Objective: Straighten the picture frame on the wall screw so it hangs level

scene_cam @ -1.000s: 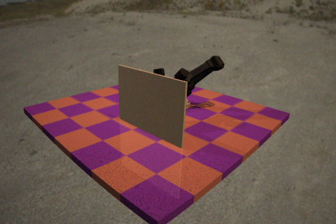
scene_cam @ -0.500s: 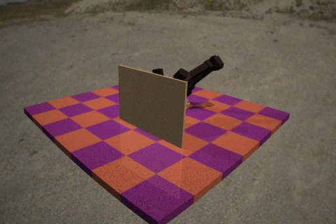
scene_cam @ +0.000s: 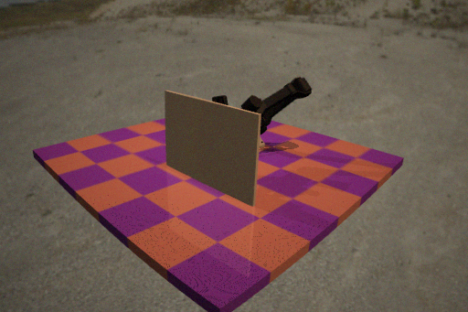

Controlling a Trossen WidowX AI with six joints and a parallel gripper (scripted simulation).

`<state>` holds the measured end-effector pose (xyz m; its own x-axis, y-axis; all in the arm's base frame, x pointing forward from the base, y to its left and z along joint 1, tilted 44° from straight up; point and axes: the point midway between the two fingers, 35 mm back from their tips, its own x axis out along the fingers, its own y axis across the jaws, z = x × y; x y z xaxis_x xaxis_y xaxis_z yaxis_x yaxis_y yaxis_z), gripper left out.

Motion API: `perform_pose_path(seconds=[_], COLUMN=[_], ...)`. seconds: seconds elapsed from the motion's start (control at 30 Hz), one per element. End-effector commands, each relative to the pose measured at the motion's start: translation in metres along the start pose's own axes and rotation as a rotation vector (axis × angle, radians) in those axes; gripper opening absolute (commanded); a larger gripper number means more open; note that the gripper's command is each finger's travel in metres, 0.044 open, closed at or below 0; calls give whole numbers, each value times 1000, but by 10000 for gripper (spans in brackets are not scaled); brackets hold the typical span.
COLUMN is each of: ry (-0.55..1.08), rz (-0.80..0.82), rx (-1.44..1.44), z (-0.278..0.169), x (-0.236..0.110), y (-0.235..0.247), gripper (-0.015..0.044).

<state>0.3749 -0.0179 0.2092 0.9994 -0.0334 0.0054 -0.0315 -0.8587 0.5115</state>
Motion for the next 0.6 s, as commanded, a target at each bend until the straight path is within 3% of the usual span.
perform_pose_path(seconds=[0.0,0.17,0.4,0.57], ry=[0,0,0,0], rz=[4,4,4,4], rx=[6,6,6,6], z=[0,0,0,0], x=[0,0,0,0], y=[1,1,1,1], gripper=[260,260,76,43])
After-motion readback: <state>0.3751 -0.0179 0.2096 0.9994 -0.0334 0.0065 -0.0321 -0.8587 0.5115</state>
